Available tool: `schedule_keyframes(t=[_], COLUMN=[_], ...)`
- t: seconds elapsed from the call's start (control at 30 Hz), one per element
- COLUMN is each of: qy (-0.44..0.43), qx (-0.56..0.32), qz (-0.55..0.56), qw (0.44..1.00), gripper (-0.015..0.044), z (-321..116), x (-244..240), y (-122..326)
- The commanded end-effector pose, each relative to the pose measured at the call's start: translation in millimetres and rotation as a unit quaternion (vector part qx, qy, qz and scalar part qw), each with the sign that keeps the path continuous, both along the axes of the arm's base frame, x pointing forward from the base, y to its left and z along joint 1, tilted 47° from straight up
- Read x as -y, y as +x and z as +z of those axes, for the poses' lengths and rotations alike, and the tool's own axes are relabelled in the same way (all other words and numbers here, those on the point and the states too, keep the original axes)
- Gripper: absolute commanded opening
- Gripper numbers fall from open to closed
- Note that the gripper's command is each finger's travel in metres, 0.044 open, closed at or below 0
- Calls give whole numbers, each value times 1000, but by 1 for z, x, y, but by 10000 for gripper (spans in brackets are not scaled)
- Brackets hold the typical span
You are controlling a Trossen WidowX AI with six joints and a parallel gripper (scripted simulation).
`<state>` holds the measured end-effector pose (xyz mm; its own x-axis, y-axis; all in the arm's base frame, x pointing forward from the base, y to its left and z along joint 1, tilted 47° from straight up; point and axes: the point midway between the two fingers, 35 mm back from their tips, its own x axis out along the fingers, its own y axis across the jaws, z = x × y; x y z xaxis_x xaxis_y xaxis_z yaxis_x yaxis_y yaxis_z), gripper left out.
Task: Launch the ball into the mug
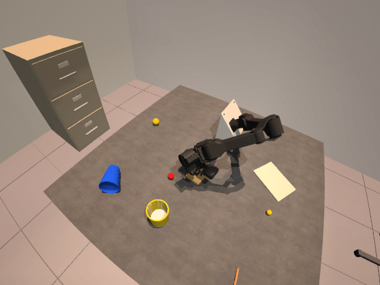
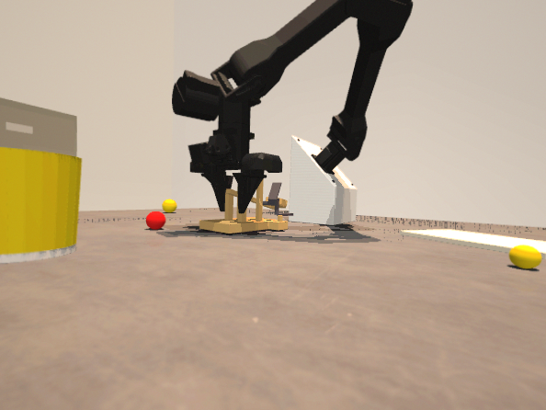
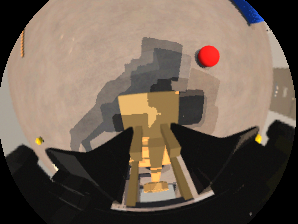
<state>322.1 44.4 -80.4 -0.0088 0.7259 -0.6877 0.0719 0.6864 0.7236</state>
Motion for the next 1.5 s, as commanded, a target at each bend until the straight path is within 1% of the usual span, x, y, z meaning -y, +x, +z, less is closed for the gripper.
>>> schedule_keyframes(t=[0.0, 0.03, 0.47, 0.53, 0.6, 0.7, 0.77, 0.8, 0.83, 1.03, 1.1, 1.2, 1.47], qy=[0, 0, 0, -1, -3, -3, -2, -2, -3, 0, -1, 0, 0], qx=[1, 1, 1, 1, 1, 0, 0, 0, 2, 0, 0, 0, 0], qz=[0, 0, 0, -1, -1, -1, -1, -1, -7, -4, -4, -4, -4], qw=[1000, 1000, 1000, 1000, 1000, 1000, 1000, 1000, 1000, 1000, 1000, 1000, 1000], gripper=[0, 0, 341, 394, 440, 440, 440, 440, 440, 440, 440, 440, 440], z=[0, 0, 0, 7, 26, 61, 69, 69, 58, 66, 58, 35, 30], x=[1, 1, 1, 9, 32, 67, 74, 74, 66, 71, 63, 38, 33], y=[0, 0, 0, 2, 4, 2, 0, 0, 4, -1, -1, -1, -1])
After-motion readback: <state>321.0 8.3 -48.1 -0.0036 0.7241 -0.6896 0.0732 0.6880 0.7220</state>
